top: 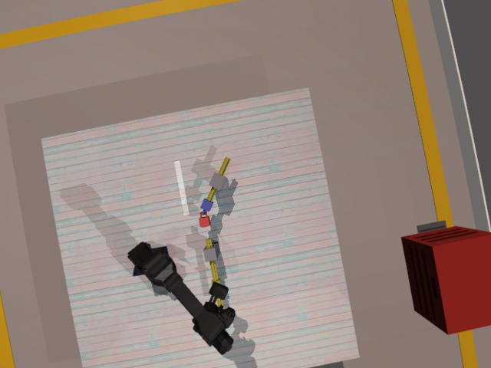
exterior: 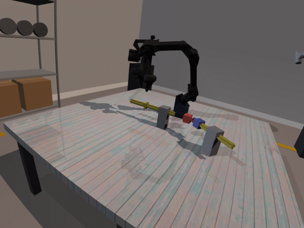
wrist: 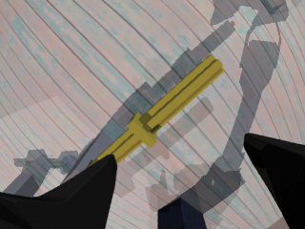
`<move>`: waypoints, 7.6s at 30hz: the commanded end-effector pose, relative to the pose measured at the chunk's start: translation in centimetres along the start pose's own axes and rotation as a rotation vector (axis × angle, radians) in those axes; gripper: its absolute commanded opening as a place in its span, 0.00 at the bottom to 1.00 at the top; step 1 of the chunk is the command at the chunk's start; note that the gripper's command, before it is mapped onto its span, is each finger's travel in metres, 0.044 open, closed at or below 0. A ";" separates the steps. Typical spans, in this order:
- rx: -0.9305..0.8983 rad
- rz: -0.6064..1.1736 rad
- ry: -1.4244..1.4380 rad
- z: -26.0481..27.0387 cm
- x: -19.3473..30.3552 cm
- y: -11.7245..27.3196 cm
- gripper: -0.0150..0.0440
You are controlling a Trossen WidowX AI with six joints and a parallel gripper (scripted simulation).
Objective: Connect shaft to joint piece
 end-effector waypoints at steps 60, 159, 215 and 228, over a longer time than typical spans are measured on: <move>-0.173 0.146 -0.714 14.9 4.5 -1.5 1.00; 0.019 0.016 -0.319 -3.0 -2.3 -6.3 1.00; 0.033 0.022 -0.964 -2.9 -2.2 -12.2 0.51; 0.033 0.022 -0.964 -2.9 -2.2 -12.2 0.38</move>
Point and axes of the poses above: the point midway between the two fingers, 35 mm back from their tips, its own y axis back along the fingers, its own z axis across the jaws, x = y × z, the point moved 5 cm from there along y, back along the fingers, and after that the axes turned 13 degrees about y, right-handed, at the moved point
